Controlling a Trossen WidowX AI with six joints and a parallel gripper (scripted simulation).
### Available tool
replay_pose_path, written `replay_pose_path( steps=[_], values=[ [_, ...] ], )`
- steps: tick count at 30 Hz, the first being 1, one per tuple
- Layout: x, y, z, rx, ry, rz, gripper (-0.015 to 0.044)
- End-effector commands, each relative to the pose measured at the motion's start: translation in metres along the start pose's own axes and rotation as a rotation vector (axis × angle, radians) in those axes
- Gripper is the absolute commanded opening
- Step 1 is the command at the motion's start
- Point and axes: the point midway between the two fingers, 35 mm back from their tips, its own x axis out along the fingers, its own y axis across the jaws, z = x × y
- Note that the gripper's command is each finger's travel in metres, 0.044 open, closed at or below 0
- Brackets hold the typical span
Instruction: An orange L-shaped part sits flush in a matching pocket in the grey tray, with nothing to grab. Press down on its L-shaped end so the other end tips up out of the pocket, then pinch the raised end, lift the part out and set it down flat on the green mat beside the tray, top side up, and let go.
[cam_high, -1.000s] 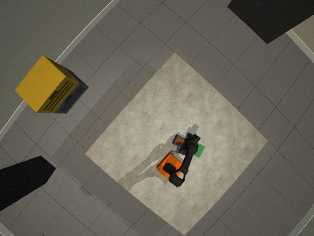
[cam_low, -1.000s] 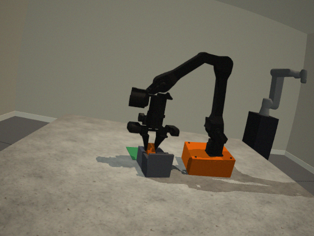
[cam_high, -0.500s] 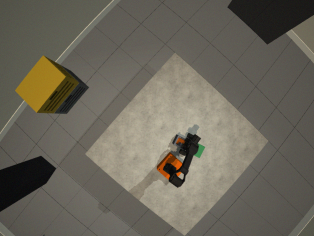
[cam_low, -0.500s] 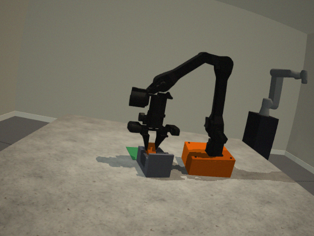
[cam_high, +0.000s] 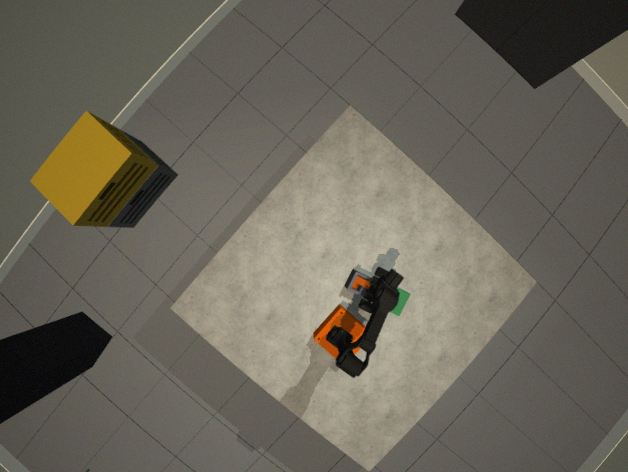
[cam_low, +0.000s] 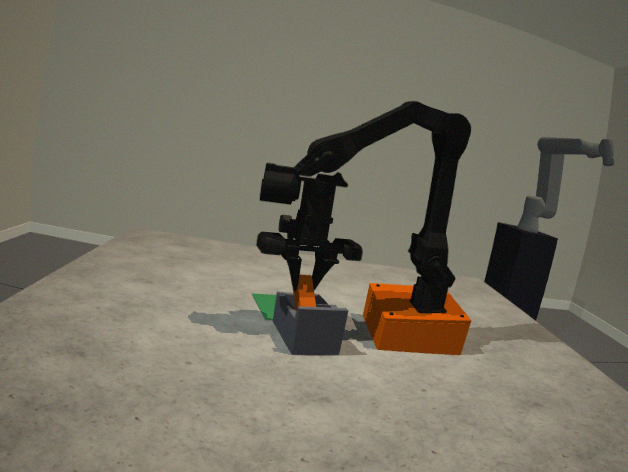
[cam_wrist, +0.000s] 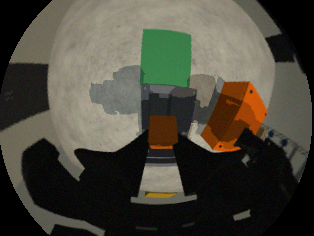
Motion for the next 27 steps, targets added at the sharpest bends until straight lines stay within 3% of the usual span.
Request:
replay_pose_path(
  steps=[1, 27],
  values=[
    [-0.010, 0.002, 0.000, -0.002, 0.003, 0.010, 0.0000],
    [-0.050, 0.001, 0.000, -0.002, 0.003, 0.010, 0.0000]
  ],
)
